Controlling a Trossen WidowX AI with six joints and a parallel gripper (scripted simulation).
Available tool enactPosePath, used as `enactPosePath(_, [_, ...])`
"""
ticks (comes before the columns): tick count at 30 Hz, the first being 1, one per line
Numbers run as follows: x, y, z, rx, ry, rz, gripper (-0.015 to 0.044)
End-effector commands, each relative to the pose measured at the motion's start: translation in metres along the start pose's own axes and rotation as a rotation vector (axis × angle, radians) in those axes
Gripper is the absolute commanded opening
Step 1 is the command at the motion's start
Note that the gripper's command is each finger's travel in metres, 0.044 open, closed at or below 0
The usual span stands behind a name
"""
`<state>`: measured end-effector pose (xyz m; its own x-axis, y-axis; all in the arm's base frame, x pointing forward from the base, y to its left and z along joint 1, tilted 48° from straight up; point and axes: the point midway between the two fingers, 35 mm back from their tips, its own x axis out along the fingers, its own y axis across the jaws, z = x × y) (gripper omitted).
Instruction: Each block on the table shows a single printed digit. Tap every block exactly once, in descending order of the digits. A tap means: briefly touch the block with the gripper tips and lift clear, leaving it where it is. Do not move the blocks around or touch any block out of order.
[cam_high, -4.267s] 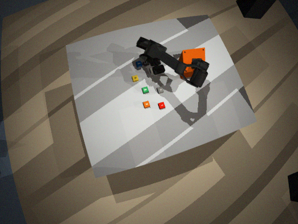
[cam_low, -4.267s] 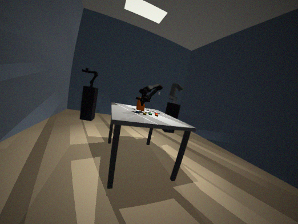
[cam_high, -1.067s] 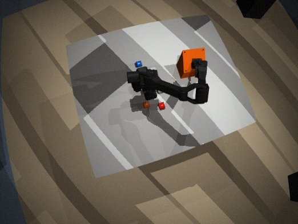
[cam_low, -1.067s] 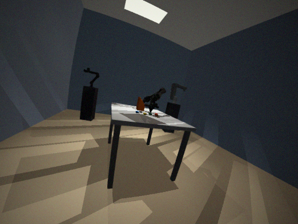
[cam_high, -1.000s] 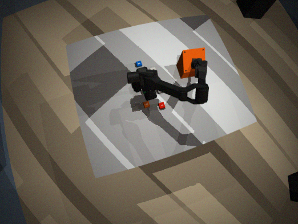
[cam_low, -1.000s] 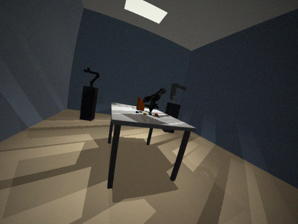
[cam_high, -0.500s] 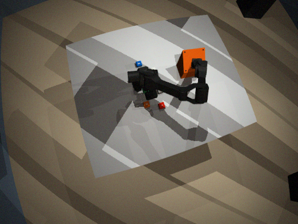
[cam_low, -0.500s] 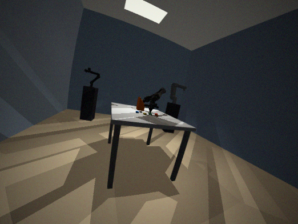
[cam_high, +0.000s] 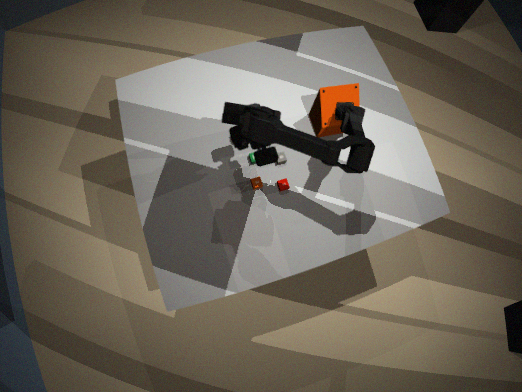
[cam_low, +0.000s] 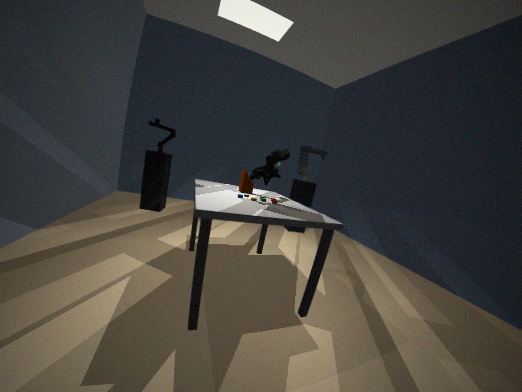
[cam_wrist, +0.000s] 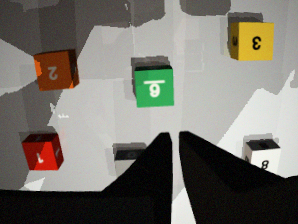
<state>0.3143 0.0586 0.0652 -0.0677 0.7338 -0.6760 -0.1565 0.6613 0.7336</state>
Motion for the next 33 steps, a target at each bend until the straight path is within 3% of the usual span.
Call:
enactPosePath(1, [-0.007, 0.000, -0.001, -0.006, 0.017, -0.002, 0.0020])
enactPosePath(9, [-0.007, -0.071, 0.041, -0.009, 0.015, -0.005, 0.0020])
enactPosePath(15, [-0.004, -0.073, 0.043, -0.010, 0.015, -0.005, 0.0020])
enactPosePath(20, [0.071, -0.072, 0.041, -0.010, 0.015, -0.002, 0.0020])
enactPosePath(33, [0.084, -0.072, 0.041, -0.010, 0.015, -0.001, 0.0020])
